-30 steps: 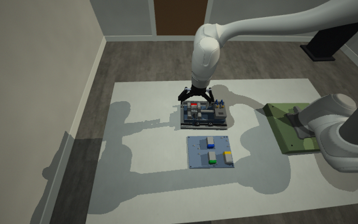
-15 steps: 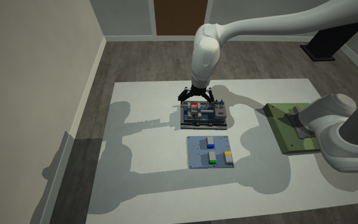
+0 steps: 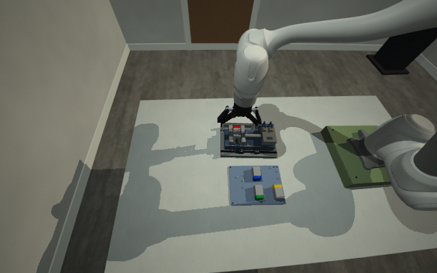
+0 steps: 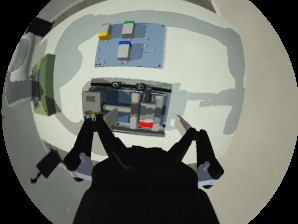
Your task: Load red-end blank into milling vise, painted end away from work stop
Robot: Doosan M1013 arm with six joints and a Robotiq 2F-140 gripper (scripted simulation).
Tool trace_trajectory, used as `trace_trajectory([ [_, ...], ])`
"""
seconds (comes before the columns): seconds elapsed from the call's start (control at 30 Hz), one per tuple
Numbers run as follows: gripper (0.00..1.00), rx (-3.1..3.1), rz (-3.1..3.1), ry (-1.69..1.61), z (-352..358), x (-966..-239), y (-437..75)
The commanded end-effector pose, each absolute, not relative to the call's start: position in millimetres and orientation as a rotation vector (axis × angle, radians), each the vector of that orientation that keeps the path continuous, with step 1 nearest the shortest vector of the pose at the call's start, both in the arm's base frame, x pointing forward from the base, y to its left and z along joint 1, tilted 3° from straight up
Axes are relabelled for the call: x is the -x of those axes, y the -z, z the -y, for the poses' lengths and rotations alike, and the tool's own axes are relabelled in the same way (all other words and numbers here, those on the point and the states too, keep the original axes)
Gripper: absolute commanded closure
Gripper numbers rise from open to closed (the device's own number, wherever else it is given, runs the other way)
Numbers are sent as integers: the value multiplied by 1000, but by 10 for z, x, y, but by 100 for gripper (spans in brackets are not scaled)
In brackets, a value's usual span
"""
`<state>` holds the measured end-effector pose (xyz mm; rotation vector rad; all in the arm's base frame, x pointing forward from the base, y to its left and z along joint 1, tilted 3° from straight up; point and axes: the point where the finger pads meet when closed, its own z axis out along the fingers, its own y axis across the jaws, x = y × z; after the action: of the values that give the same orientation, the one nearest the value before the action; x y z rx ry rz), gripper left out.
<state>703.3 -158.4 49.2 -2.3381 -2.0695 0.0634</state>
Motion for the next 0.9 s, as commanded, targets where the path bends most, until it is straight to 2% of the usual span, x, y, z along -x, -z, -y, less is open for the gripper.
trace_trajectory([
  [0.0, 0, 2338, 2070, -63, 1584, -7033, -498],
  [0.87, 0, 2338, 2069, -63, 1583, -7035, -546],
])
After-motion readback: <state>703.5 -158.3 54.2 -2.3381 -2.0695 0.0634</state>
